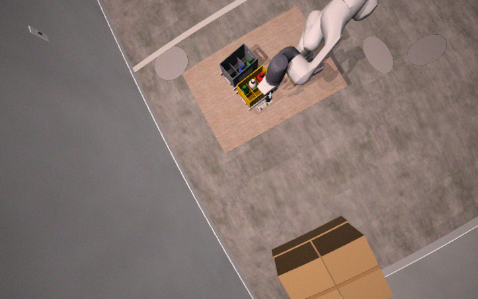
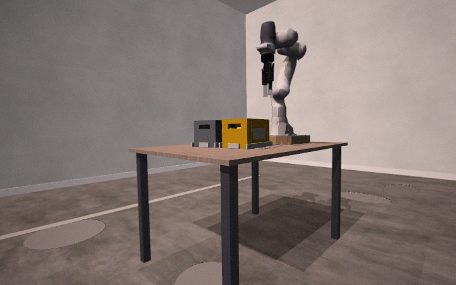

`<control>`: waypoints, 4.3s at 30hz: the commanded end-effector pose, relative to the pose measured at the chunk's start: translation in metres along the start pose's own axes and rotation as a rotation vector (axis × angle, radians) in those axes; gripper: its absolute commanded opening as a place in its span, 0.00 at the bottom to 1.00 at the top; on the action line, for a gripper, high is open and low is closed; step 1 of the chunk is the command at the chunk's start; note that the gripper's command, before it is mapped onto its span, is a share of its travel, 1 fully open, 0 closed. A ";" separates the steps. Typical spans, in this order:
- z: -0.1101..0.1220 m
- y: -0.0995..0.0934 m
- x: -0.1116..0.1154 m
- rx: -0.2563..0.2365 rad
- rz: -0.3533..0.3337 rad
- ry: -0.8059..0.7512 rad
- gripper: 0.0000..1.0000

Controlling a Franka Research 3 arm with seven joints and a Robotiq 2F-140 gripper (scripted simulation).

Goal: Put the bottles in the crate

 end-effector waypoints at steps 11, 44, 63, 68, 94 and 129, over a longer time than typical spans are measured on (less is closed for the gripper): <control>-0.023 -0.019 0.052 0.010 -0.012 0.041 0.38; -0.059 -0.047 0.119 0.010 -0.012 0.041 0.38; -0.059 -0.047 0.119 0.010 -0.012 0.041 0.38; -0.059 -0.047 0.119 0.010 -0.012 0.041 0.38; -0.059 -0.047 0.119 0.010 -0.012 0.041 0.38; -0.059 -0.047 0.119 0.010 -0.012 0.041 0.38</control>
Point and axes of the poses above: the point where the finger pads meet when closed, its own y axis out along the fingers, its own z axis across the jaws, x = y × z, the point moved 9 cm from there along -y, back along the fingers, and after that the axes turned 9 degrees about y, right-handed, at the moved point
